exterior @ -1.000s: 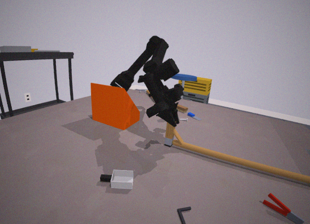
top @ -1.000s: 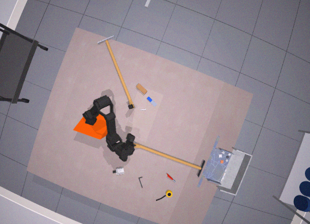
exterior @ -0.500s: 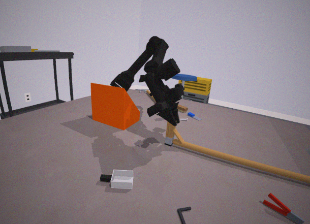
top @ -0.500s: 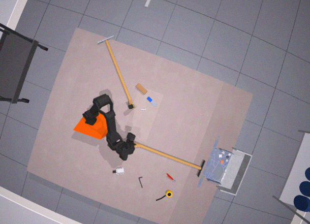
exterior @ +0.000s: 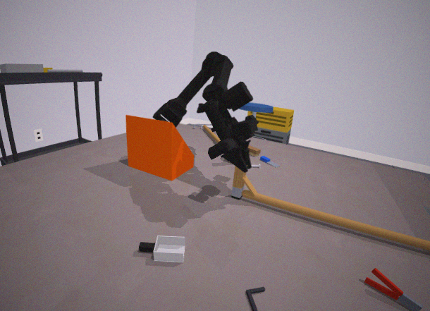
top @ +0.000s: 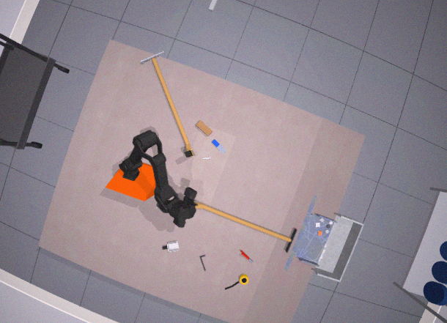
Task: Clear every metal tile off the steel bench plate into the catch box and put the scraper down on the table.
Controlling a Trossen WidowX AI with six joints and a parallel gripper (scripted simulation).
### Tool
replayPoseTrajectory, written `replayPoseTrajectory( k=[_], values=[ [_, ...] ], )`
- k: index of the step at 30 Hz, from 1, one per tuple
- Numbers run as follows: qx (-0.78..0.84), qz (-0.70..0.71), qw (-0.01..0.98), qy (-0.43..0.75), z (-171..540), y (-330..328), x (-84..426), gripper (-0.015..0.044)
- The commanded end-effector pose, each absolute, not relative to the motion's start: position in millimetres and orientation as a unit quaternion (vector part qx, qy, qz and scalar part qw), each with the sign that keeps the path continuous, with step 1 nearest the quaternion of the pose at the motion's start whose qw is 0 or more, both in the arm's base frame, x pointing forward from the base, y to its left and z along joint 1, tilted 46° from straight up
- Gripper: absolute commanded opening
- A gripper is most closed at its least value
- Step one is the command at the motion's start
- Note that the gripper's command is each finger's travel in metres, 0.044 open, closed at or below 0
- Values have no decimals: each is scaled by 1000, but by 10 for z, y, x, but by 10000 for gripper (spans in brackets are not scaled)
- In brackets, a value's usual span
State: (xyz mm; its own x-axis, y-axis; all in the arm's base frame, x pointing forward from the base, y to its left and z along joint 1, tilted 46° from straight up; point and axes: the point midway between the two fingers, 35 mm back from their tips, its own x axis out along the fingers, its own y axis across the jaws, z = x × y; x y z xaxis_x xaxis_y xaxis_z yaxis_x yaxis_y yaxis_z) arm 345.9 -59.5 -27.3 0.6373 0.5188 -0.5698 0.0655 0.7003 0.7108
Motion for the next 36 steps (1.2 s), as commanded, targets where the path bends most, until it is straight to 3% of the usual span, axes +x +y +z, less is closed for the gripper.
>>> replayPoseTrajectory(
  k=[1,36],
  values=[
    [361,143,831,398,-185,-552,3477,0],
    [362,143,831,397,145,-231,3451,0]
  ],
)
